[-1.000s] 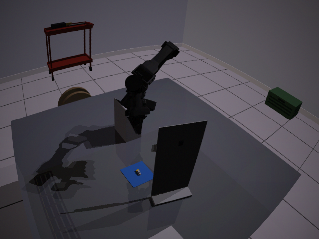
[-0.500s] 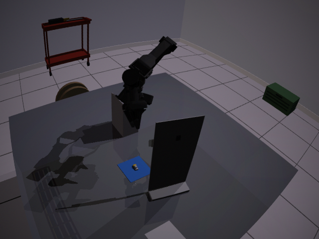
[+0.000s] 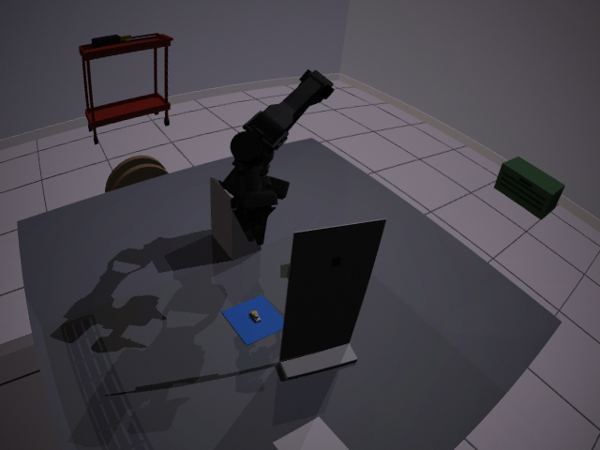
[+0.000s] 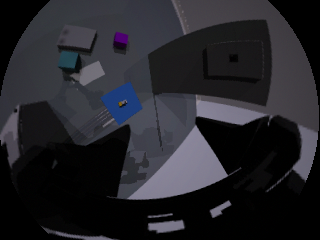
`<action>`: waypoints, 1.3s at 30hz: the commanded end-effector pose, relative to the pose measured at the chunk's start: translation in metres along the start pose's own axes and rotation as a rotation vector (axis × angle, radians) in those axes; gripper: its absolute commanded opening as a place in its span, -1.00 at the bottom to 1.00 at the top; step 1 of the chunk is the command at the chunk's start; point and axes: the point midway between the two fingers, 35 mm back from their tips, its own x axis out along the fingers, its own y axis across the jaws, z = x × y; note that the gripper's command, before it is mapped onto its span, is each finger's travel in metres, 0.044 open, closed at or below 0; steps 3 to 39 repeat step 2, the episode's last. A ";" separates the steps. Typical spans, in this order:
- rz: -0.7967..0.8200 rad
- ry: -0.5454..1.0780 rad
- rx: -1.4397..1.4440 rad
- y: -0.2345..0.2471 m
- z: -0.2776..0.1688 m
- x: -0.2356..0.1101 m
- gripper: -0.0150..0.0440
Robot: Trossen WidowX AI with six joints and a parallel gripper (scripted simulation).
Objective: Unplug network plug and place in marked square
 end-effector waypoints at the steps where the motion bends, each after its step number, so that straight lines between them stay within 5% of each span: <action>1: -0.003 -0.004 -0.002 -0.001 0.000 -0.001 1.00; 39: -0.003 -0.004 -0.002 -0.001 0.000 -0.001 1.00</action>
